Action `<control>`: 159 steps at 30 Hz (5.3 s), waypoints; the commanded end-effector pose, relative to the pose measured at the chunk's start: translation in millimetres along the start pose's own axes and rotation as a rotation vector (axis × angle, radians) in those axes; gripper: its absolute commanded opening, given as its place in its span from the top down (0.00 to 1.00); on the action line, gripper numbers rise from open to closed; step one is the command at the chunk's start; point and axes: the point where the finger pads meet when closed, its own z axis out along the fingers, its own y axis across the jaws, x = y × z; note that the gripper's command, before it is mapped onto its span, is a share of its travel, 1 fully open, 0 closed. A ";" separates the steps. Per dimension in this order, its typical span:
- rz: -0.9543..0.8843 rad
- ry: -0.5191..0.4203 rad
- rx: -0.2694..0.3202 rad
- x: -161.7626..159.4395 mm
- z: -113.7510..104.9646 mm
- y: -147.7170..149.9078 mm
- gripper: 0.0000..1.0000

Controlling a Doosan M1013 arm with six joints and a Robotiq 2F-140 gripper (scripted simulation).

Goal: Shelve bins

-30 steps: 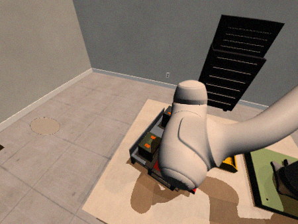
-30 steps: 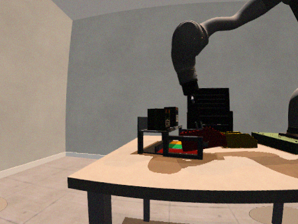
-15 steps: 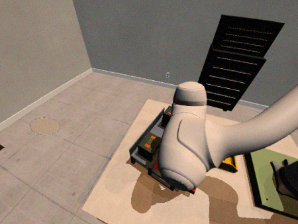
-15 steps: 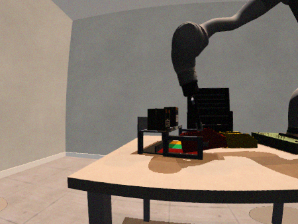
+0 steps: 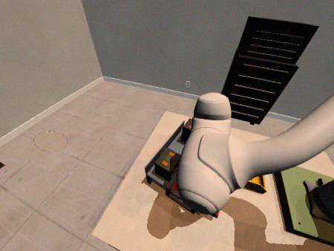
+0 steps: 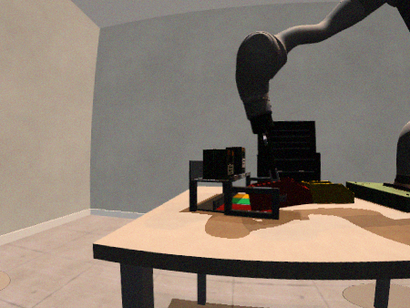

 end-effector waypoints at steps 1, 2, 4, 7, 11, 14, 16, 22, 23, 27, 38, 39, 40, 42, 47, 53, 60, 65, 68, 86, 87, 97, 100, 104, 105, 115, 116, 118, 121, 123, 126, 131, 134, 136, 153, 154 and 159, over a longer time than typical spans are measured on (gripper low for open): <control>0.000 0.000 0.000 0.1 0.6 0.0 0.90; 0.000 0.000 0.000 0.2 0.8 0.0 0.90; 0.000 0.000 0.000 0.2 0.8 0.0 0.90; 0.000 0.000 0.000 0.3 1.3 0.0 0.90; 0.000 0.000 0.000 0.4 1.7 0.0 0.90; 0.000 0.000 0.000 0.4 1.9 0.0 0.90; 0.000 0.000 0.000 0.4 2.0 0.0 0.90; 0.000 0.000 0.000 0.4 2.1 0.0 0.90; 0.000 0.000 0.000 0.4 2.1 0.0 0.90; 0.000 0.000 0.000 0.4 2.1 0.0 0.90; 0.000 0.000 0.000 0.4 2.1 0.0 0.90; 0.000 0.000 0.000 0.5 2.1 0.0 0.90; 0.000 0.000 0.000 0.5 2.1 0.0 0.90; 0.000 0.001 0.000 0.6 2.1 0.0 0.90; 0.000 0.003 0.000 1.5 2.0 0.0 0.90; 0.000 0.009 0.000 3.7 1.9 0.0 0.90; 0.000 0.016 0.000 6.3 1.9 0.0 0.90; 0.000 0.024 0.000 9.4 1.7 0.0 0.90; 0.000 0.029 0.000 11.2 1.7 0.0 0.90; 0.000 0.047 0.000 17.7 1.4 0.0 0.90; 0.000 0.048 0.000 17.9 1.4 0.0 0.90; 0.000 0.049 0.000 18.2 1.4 0.0 0.90; 0.000 0.049 0.000 18.2 1.4 0.0 0.90; 0.000 0.049 0.000 18.2 1.4 0.0 0.90; 0.000 0.049 0.000 18.2 1.4 0.0 0.90; 0.000 0.049 0.000 18.5 1.4 0.0 0.90; 0.000 0.049 0.000 18.6 1.4 0.0 0.90; 0.000 0.050 0.000 19.0 1.3 0.0 0.90; 0.000 0.051 0.000 19.8 1.2 0.0 0.90; 0.000 0.051 0.000 19.8 1.2 0.0 0.90; 0.000 0.053 0.000 20.9 1.1 0.0 0.90; 0.000 0.057 0.000 23.3 0.9 0.0 0.90; 0.000 0.060 0.000 25.0 0.7 0.0 0.90; 0.000 0.062 0.000 26.2 0.6 0.0 0.90; 0.000 0.075 0.000 34.4 -0.3 0.0 0.90; 0.000 0.075 0.000 34.8 -0.3 0.0 0.90; 0.000 0.077 0.000 35.7 -0.4 0.0 0.90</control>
